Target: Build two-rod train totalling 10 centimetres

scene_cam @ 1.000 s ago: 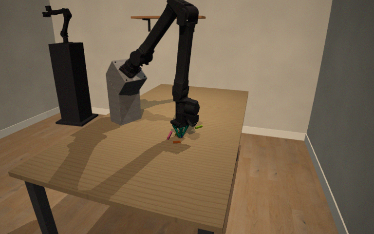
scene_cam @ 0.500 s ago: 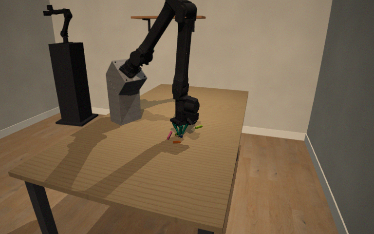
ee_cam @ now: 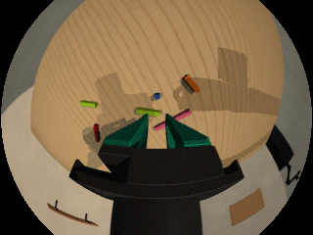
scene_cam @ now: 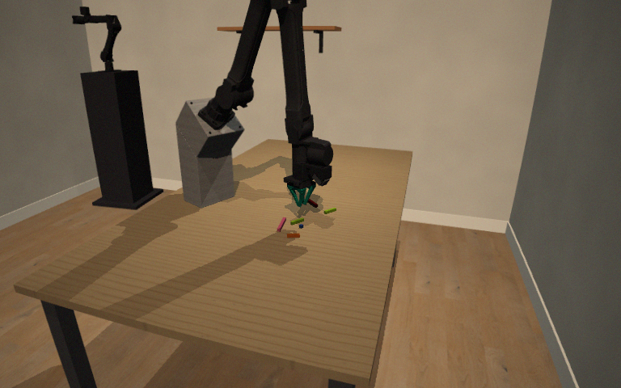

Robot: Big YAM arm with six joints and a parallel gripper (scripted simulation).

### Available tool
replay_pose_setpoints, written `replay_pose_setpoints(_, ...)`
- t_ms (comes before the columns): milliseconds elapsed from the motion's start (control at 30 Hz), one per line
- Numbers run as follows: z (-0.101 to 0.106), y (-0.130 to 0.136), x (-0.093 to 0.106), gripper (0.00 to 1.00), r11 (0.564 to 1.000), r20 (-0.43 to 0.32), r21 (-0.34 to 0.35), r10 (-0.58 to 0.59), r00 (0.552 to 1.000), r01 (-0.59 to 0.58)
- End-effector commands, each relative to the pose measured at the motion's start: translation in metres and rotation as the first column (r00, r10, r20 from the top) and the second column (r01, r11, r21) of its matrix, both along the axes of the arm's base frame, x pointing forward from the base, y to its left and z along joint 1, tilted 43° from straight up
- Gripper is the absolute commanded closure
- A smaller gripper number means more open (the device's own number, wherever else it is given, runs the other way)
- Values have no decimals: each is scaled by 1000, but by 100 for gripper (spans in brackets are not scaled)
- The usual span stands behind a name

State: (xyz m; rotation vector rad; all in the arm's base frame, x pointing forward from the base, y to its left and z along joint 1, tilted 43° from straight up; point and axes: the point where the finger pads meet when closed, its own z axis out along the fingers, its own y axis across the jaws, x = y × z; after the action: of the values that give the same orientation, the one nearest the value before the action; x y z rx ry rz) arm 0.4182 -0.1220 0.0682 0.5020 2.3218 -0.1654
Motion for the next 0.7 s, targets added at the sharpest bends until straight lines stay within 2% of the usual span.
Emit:
replay_pose_setpoints(0,8,8,-9,77,1000,0,8,0,1000,0)
replay_pose_setpoints(133,15,6,-9,77,1000,9,7,-5,1000,5)
replay_pose_setpoints(167,3,6,-11,77,1000,-21,13,-4,1000,4)
replay_pose_setpoints(200,2,6,-11,77,1000,-25,13,-3,1000,4)
replay_pose_setpoints(233,0,6,-12,0,1000,-28,14,-3,1000,4)
replay_pose_setpoints(400,9,6,-10,0,1000,-3,8,-3,1000,3)
replay_pose_setpoints(667,9,6,-10,0,1000,-3,8,-3,1000,3)
